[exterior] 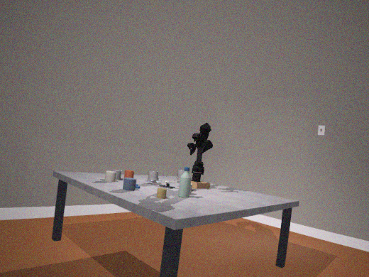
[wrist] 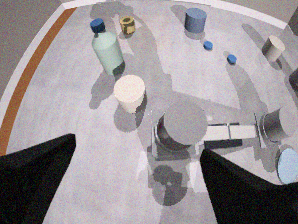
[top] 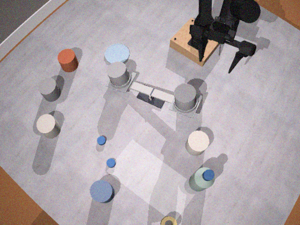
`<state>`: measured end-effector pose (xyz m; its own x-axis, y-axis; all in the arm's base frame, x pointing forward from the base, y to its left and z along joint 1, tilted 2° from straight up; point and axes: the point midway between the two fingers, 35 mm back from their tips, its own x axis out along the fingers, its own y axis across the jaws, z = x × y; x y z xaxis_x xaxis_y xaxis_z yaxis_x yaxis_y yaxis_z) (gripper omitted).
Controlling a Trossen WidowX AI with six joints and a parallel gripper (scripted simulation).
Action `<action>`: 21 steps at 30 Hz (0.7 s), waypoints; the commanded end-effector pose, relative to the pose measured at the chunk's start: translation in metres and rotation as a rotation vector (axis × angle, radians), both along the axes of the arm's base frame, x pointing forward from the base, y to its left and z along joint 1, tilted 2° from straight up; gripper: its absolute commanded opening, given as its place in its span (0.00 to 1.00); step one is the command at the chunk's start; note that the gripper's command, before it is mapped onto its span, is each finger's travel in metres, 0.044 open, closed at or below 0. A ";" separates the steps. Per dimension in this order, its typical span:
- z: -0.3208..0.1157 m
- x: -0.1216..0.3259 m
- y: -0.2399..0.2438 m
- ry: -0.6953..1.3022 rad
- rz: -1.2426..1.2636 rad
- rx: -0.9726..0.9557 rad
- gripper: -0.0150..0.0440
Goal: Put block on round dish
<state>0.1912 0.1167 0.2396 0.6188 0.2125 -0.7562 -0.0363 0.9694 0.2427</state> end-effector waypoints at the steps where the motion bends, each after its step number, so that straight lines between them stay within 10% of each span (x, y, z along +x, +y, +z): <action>1: -0.009 0.006 -0.029 0.034 0.019 -0.056 1.00; 21: -0.028 -0.007 -0.140 -0.005 0.091 -0.157 1.00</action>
<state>0.1899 -0.0096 0.2132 0.5842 0.1484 -0.7980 -0.1130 0.9884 0.1011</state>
